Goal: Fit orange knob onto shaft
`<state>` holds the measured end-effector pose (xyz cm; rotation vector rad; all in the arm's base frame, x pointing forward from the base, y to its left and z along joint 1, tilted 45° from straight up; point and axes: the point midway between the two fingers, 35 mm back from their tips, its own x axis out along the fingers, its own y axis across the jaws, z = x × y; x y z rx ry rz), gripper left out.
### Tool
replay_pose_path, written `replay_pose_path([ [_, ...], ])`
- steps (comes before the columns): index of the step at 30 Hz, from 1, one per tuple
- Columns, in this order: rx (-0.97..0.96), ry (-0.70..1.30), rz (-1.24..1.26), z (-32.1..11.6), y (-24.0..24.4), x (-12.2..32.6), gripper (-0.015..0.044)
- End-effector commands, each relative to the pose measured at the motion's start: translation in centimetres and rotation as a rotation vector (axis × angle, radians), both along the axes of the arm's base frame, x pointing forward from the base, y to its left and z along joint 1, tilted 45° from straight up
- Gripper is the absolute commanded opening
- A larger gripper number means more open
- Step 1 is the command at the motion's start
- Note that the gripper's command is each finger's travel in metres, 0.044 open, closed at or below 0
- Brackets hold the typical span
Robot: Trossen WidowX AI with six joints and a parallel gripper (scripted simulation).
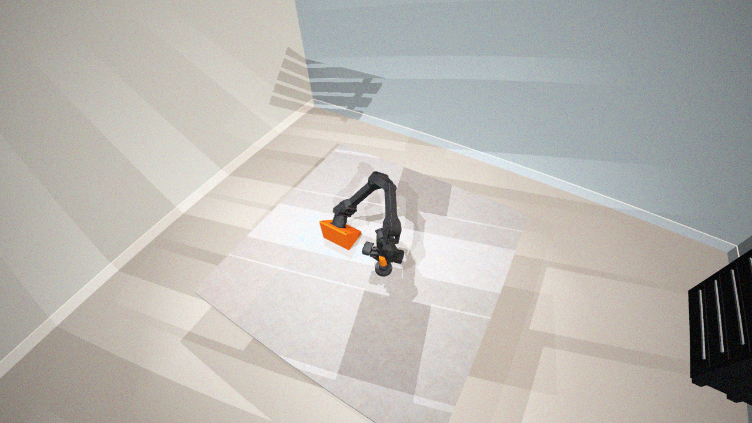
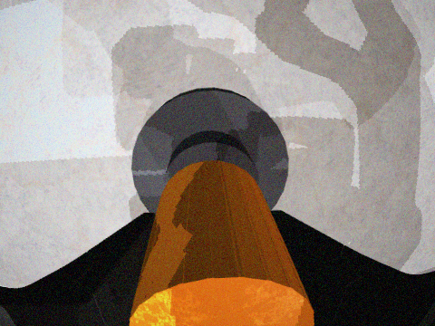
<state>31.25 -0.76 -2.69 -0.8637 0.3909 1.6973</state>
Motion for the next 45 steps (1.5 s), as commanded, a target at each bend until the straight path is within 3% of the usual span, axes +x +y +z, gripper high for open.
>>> replay_pose_path([
  [1, 0.000, -0.008, 0.000, 0.29, -0.10, 0.13, 0.0000],
  [28, 0.000, -0.008, 0.000, 0.29, -0.12, 0.12, 0.0000],
  [35, 0.019, -0.145, 0.142, 0.23, -0.23, 0.27, 0.0000],
  [45, 0.020, -0.153, 0.150, -0.05, -0.09, 0.15, 0.0000],
])
